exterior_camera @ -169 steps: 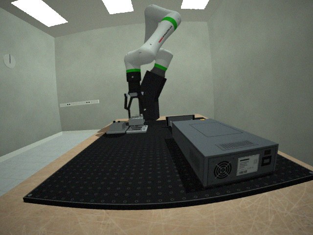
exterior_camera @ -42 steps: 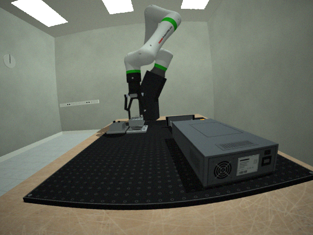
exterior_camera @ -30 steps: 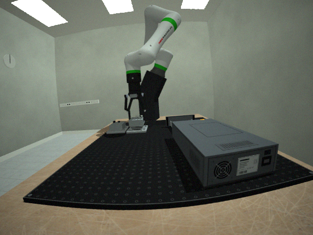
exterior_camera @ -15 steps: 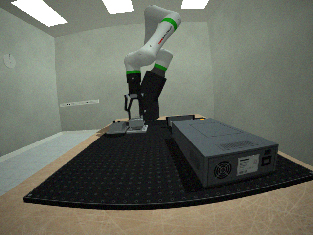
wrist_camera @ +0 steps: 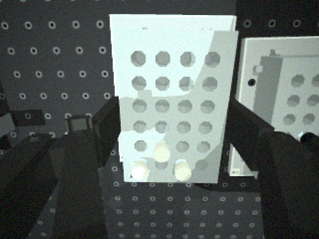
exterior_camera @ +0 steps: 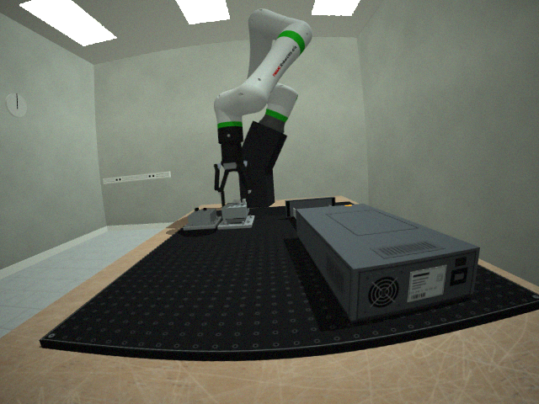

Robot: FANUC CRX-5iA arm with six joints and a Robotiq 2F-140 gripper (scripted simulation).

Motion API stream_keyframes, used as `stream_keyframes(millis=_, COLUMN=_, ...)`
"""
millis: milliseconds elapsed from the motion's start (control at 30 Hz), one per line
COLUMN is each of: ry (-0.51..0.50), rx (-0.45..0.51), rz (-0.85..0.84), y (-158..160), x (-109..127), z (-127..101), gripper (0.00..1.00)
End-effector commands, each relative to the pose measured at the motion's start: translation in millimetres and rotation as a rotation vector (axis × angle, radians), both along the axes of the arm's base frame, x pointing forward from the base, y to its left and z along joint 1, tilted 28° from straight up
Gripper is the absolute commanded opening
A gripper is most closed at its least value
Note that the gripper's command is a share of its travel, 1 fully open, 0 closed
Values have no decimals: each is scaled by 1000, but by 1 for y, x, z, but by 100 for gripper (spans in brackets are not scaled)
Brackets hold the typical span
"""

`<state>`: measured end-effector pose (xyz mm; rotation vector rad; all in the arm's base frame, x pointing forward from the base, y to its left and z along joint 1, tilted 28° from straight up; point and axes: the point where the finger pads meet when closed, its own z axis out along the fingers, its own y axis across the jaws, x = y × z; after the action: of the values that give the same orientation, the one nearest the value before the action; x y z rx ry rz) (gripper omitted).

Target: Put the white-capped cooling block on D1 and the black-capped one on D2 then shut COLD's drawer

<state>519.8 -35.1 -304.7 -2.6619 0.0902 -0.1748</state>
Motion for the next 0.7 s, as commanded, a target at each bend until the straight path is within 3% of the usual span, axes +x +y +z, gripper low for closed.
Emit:
stream_keyframes(millis=0, ry=-1, rx=-1, rz=0, y=-1, x=1, z=0, gripper=10)
stream_keyframes(millis=667, ry=-1, rx=-1, rz=0, y=1, x=1, z=-2, gripper=10)
